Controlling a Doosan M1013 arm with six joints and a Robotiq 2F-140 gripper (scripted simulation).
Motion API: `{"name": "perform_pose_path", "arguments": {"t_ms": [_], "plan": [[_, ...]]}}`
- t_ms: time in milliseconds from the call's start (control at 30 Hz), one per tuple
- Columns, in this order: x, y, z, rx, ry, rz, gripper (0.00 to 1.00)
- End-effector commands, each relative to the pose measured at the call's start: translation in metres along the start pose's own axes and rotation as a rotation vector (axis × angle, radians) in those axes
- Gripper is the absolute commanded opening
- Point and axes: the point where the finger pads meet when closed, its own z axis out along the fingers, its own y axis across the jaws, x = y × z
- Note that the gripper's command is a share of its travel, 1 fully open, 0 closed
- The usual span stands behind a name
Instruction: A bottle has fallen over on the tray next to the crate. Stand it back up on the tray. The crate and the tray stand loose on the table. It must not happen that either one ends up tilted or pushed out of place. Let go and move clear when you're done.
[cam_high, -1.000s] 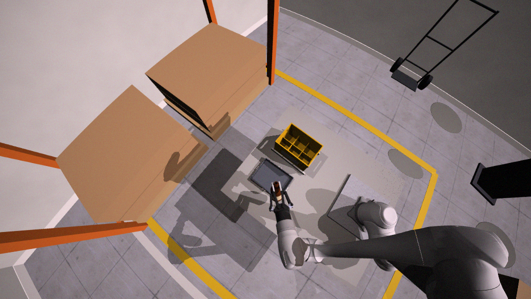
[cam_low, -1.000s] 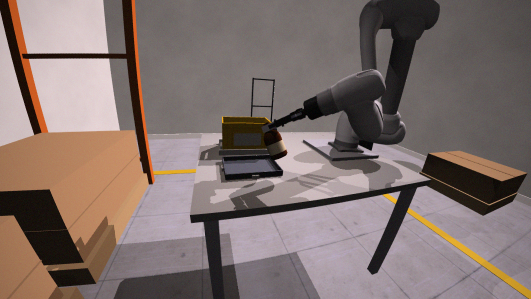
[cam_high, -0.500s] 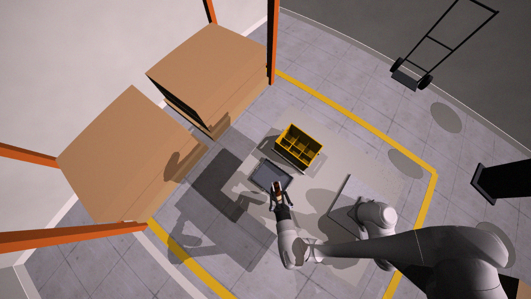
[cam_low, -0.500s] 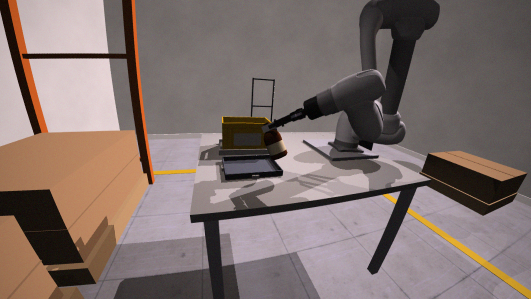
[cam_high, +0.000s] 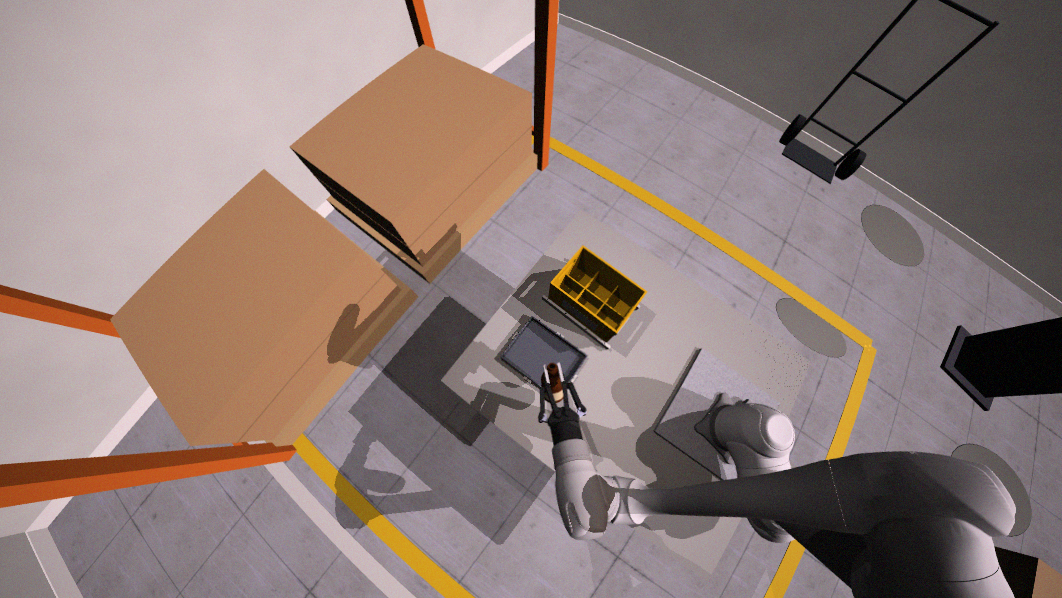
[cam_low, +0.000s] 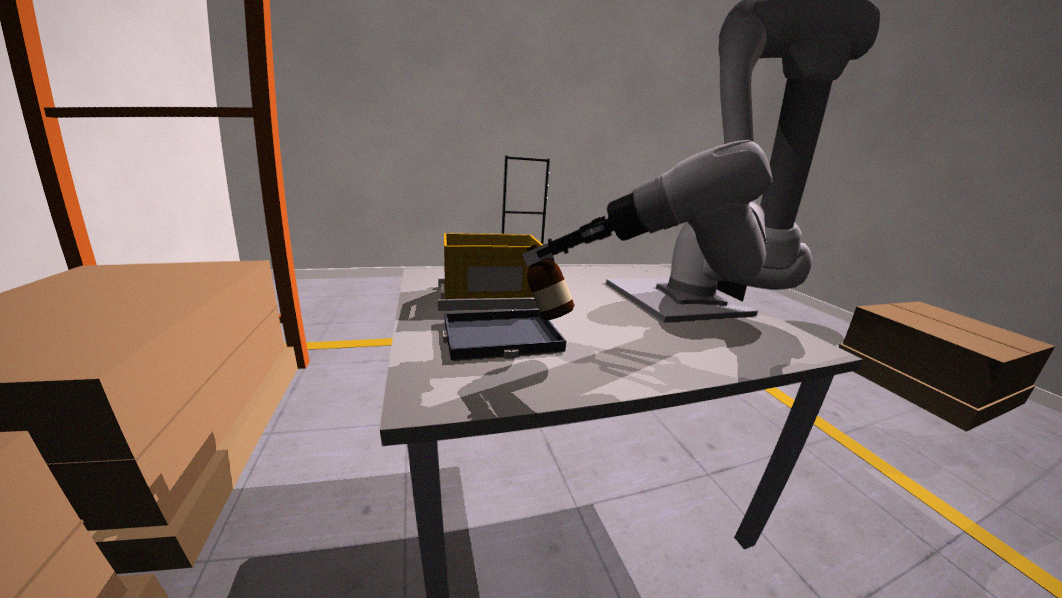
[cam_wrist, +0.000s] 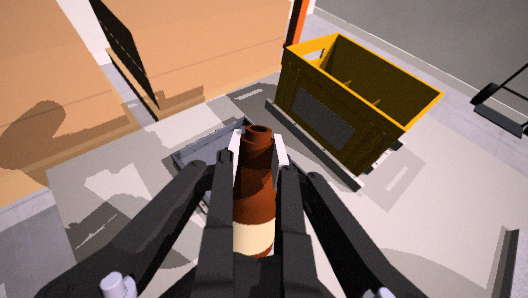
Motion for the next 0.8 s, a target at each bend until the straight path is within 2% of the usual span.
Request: {"name": "perform_pose_path", "arguments": {"t_ms": [0,767], "plan": [[-0.0001,0.0002,0.0002,-0.001,0.007,0.0,0.1],[-0.0025,0.0006,0.0001,-0.003,0.137,-0.001,0.1]]}}
